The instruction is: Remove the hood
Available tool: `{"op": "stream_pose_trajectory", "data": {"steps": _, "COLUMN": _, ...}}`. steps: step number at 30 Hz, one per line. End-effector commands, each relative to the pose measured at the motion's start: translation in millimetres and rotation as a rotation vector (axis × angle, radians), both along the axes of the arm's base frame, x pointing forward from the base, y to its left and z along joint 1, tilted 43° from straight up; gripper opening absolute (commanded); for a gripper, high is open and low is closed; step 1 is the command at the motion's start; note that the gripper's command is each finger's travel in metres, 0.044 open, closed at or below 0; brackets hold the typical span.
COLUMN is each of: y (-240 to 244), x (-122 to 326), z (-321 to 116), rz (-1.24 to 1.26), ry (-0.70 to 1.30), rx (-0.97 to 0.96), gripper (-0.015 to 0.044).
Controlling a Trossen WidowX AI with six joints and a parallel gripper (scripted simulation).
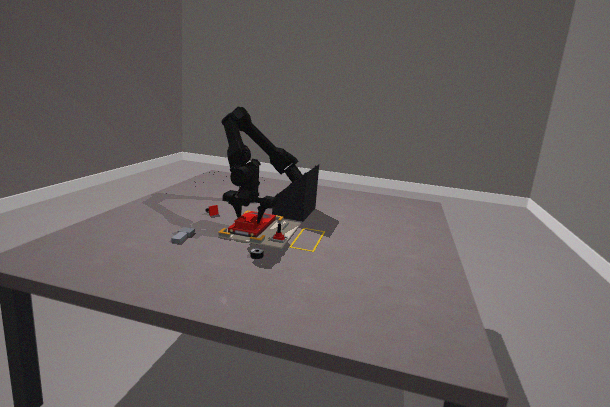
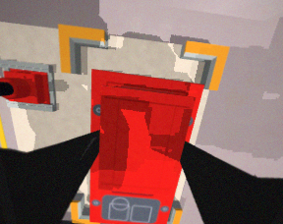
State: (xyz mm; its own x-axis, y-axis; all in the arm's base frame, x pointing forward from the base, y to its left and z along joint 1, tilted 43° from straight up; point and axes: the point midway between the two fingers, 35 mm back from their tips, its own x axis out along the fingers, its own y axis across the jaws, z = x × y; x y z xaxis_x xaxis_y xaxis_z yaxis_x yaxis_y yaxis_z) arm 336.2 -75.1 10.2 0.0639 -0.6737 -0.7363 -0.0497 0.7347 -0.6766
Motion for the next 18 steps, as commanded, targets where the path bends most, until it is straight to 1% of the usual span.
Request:
{"op": "stream_pose_trajectory", "data": {"steps": 1, "y": 0.9, "x": 0.1, "z": 1.4, "rz": -0.001, "ry": -0.001, "rx": 0.0, "gripper": 0.0163}}
{"op": "stream_pose_trajectory", "data": {"steps": 7, "y": 3.6, "x": 0.0, "z": 4.1, "rz": -0.001, "ry": -0.001, "rx": 0.0, "gripper": 0.0006}}
{"op": "stream_pose_trajectory", "data": {"steps": 18, "y": 8.6, "x": -0.3, "z": 9.2, "rz": -0.001, "ry": -0.001, "rx": 0.001, "gripper": 0.0}}
